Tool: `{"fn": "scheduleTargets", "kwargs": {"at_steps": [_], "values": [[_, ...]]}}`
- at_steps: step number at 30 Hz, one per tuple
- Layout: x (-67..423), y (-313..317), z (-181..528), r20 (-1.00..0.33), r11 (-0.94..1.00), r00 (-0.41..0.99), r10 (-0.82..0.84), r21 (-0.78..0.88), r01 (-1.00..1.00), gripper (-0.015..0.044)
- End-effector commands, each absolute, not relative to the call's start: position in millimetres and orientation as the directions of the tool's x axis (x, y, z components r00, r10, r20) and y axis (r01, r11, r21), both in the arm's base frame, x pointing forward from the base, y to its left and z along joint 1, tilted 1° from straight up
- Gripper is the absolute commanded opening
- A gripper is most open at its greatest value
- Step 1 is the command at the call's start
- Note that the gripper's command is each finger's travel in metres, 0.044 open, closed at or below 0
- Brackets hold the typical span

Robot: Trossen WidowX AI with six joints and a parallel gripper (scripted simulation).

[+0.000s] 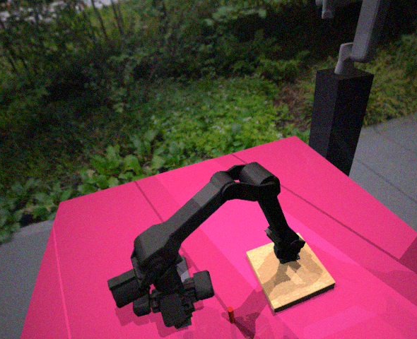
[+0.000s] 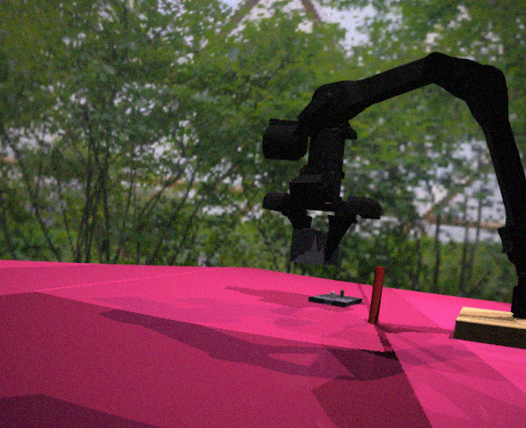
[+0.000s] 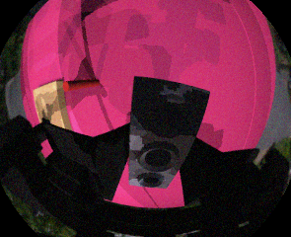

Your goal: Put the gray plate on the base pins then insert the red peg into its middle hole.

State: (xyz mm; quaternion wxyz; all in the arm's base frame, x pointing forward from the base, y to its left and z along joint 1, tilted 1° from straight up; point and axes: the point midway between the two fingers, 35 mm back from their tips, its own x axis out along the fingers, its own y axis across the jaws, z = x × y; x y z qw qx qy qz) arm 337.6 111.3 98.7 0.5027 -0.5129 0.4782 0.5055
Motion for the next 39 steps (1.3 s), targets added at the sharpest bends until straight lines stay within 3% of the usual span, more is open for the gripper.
{"fn": "scheduleTargets", "kwargs": {"at_steps": [1,17,39], "values": [[337,109,116,-0.999,-0.041,0.037,0.015,-0.038,-0.998,0.0],[330,103,162,-0.999,-0.041,0.037,0.015,-0.037,-0.998,0.0],[348,51,128,-0.999,-0.077,0.038,0.011,-0.039,-0.996,0.0]]}}
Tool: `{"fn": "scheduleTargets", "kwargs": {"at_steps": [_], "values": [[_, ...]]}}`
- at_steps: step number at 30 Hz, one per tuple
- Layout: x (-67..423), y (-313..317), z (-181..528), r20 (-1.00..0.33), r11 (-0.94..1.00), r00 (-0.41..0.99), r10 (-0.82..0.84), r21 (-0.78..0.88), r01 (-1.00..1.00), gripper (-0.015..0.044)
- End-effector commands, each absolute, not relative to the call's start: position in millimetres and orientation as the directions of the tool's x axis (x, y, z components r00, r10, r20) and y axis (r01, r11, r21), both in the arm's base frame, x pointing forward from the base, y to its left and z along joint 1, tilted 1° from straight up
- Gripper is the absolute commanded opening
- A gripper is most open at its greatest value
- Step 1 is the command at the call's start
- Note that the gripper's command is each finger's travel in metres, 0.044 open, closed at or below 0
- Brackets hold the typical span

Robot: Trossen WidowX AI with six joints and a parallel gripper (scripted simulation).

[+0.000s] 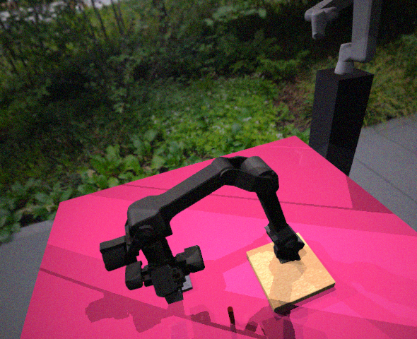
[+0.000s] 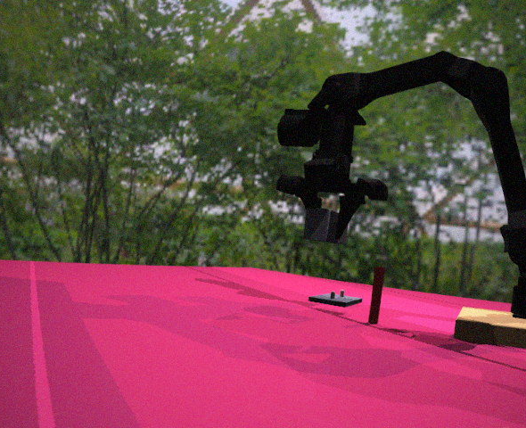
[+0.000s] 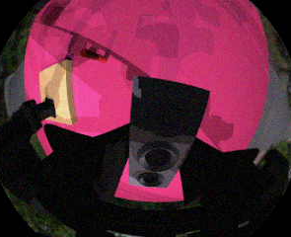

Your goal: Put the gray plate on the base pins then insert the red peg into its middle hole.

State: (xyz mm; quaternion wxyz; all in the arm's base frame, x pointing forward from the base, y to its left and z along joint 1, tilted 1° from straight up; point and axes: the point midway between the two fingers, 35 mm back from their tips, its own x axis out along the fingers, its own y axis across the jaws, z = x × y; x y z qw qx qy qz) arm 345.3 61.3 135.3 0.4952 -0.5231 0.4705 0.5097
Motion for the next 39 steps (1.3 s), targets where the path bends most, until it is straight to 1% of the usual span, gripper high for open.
{"fn": "scheduleTargets", "kwargs": {"at_steps": [1,28,39], "values": [[349,49,127,-0.999,-0.079,0.038,0.01,-0.039,-0.996,0.0],[353,-27,81,-0.999,-0.128,0.038,0.004,-0.038,-0.991,0.0],[353,-29,80,-0.999,-0.129,0.038,0.004,-0.038,-0.991,0.0]]}}
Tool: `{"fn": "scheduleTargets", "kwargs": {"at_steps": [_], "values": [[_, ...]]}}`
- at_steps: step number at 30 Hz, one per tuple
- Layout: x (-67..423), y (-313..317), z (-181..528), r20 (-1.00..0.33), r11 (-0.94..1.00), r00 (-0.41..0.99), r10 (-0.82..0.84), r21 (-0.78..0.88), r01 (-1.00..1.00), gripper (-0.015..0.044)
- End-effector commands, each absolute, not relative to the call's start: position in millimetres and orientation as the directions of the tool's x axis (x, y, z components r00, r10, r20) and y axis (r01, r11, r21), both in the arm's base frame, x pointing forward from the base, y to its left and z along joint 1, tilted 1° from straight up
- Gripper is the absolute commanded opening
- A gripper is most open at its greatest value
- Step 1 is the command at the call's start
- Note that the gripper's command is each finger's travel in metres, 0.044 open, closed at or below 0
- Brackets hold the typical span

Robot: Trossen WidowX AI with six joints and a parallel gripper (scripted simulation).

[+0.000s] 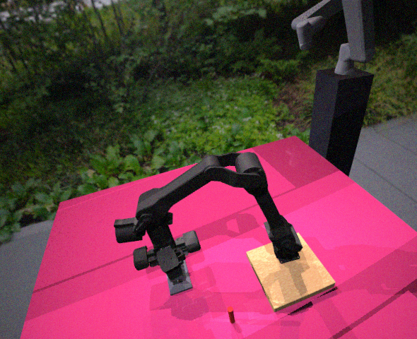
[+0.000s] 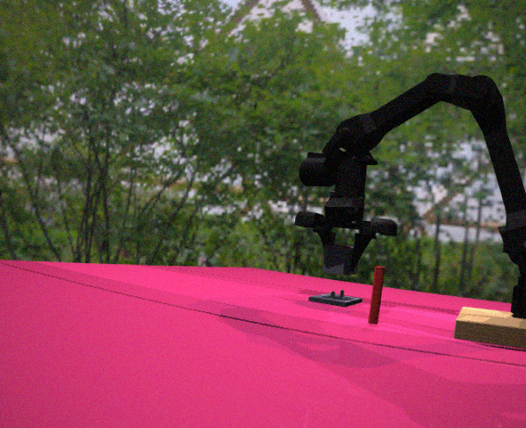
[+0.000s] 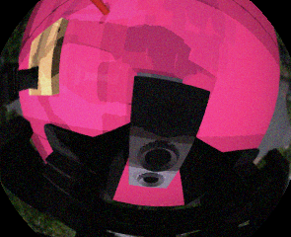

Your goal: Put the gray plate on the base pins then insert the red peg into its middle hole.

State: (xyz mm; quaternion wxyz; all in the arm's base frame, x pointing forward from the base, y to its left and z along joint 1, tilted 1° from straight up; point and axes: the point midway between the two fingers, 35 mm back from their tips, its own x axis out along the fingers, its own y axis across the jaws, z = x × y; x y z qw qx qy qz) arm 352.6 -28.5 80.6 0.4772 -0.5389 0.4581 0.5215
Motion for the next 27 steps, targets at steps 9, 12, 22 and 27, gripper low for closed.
{"fn": "scheduleTargets", "kwargs": {"at_steps": [9,12,22,27], "values": [[353,-29,80,-0.999,-0.129,0.038,0.004,-0.038,-0.991,0.0],[353,-29,80,-0.999,-0.129,0.038,0.004,-0.038,-0.991,0.0],[354,-29,70,-0.999,-0.129,0.038,0.004,-0.038,-0.991,0.0],[354,-29,64,-0.999,-0.129,0.038,0.004,-0.038,-0.991,0.0]]}}
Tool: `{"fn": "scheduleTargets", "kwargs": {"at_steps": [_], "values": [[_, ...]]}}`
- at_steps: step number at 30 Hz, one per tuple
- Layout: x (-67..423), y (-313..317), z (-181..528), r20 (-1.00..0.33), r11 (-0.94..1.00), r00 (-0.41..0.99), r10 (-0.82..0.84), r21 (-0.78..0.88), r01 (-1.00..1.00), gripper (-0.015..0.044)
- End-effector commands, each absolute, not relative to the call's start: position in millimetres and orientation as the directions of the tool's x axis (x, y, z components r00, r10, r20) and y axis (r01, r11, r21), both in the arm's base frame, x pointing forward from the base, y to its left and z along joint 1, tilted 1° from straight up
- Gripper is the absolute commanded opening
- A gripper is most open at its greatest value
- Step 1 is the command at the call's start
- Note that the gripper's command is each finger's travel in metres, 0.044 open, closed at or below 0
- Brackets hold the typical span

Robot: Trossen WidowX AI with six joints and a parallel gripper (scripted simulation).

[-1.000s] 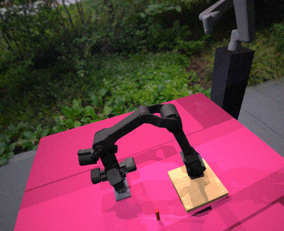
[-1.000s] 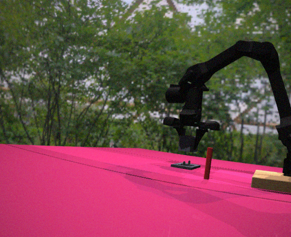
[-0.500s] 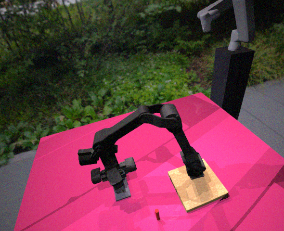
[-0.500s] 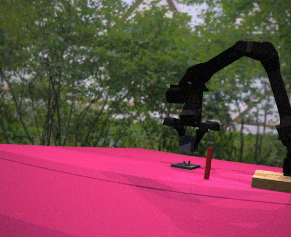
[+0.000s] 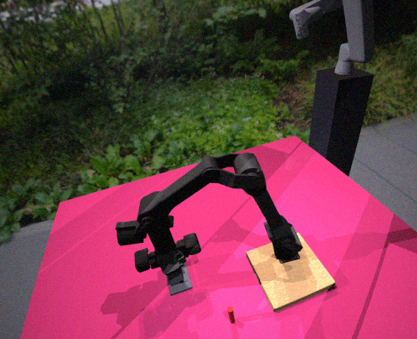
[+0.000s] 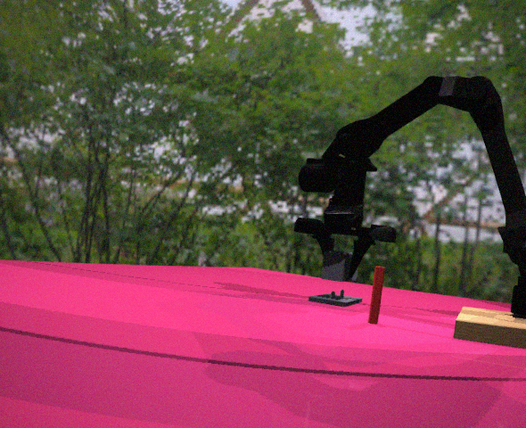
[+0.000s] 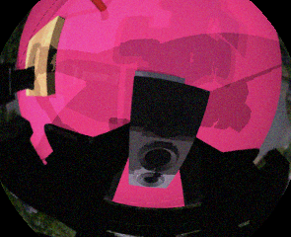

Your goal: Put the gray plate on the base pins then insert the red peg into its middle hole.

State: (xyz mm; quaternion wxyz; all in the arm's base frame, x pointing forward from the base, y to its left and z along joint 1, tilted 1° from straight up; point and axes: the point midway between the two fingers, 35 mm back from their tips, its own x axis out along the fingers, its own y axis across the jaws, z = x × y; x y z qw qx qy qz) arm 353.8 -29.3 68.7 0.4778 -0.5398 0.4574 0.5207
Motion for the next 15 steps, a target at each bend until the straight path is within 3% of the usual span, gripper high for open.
{"fn": "scheduleTargets", "kwargs": {"at_steps": [1,15], "values": [[354,-29,64,-0.999,-0.129,0.038,0.004,-0.038,-0.991,0.0],[355,-29,45,-0.999,-0.129,0.038,0.004,-0.038,-0.991,0.0]]}}
